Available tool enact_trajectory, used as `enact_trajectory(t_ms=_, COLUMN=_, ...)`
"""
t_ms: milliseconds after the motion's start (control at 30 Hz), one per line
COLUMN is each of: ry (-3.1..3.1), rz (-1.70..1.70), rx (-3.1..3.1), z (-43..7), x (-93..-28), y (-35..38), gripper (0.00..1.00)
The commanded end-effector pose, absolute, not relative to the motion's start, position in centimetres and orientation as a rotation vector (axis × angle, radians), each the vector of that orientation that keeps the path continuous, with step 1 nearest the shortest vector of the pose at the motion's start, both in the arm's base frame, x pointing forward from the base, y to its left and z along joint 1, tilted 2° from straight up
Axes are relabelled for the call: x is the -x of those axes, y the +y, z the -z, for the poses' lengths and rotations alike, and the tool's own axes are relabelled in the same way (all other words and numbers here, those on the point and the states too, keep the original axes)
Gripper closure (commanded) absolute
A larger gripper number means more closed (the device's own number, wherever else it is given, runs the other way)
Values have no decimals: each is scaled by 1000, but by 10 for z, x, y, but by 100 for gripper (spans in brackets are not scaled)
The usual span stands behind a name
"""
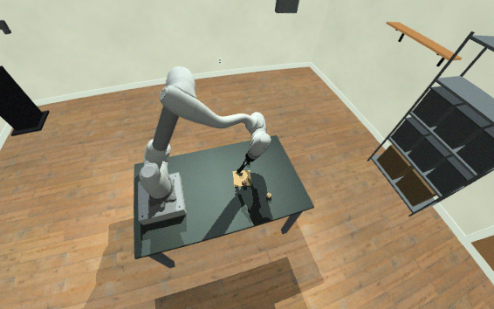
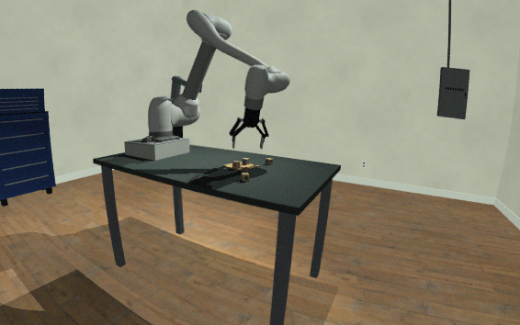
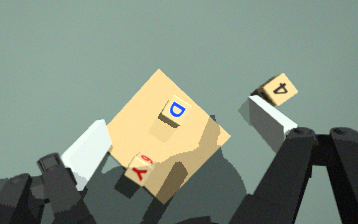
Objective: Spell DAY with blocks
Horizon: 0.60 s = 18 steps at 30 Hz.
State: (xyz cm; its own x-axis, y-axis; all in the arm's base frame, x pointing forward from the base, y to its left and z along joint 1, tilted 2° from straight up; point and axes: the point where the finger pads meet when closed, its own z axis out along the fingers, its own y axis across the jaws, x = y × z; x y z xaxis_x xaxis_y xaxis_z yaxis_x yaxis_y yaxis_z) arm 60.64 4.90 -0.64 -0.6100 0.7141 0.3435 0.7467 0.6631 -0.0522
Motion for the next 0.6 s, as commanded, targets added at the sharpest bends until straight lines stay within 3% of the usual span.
enact_trajectory(t_ms=0, ry=-2559, rz=163, rx=1098, z=15, x=-600, y=50, gripper=0)
enact_trajectory(t_ms=567, ry=-2568, rz=169, rx=1072, z=18, x=-599, y=51, gripper=0)
